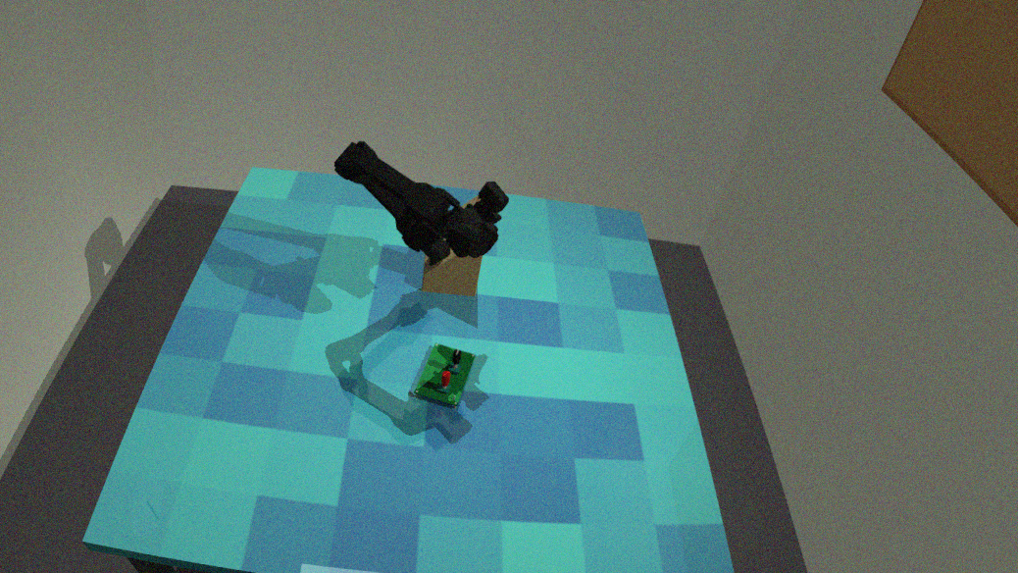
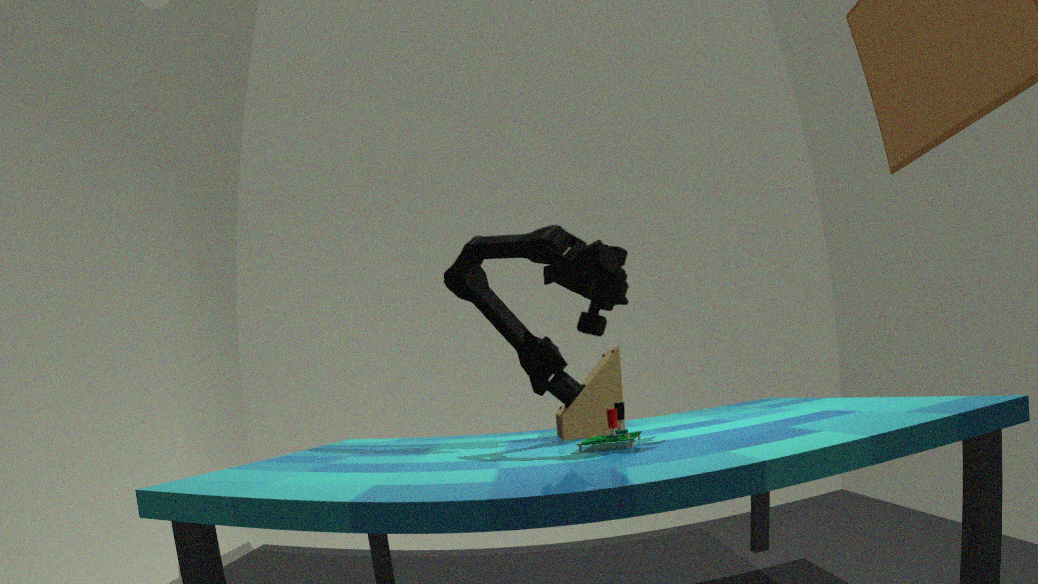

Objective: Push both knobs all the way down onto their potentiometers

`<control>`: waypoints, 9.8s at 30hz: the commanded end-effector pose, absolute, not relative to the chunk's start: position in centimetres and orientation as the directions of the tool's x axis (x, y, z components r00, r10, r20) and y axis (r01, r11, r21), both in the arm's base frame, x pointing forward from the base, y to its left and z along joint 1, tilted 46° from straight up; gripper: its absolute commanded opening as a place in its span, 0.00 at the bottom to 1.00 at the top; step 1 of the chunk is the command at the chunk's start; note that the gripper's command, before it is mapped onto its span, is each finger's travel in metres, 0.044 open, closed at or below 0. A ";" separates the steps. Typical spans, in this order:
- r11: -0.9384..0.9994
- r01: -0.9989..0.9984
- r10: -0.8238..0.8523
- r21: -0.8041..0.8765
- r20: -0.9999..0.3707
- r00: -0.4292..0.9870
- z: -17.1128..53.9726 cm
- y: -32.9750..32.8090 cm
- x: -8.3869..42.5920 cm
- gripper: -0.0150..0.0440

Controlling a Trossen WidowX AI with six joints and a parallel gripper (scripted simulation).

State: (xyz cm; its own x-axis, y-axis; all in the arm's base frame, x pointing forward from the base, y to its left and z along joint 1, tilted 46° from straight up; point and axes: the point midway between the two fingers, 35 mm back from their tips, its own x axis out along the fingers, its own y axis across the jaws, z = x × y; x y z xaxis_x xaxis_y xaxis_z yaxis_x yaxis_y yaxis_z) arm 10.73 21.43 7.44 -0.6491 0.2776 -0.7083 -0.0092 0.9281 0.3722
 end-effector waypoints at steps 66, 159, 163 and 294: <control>0.662 0.369 -0.708 -0.652 -0.705 0.024 -0.9 6.3 32.4 0.25; 0.661 0.369 -0.709 -0.653 -0.705 0.025 -2.5 4.7 32.4 0.25; 0.661 0.369 -0.709 -0.653 -0.705 0.025 -2.5 4.7 32.4 0.25; 0.661 0.369 -0.710 -0.653 -0.704 0.025 -3.3 3.8 32.5 0.25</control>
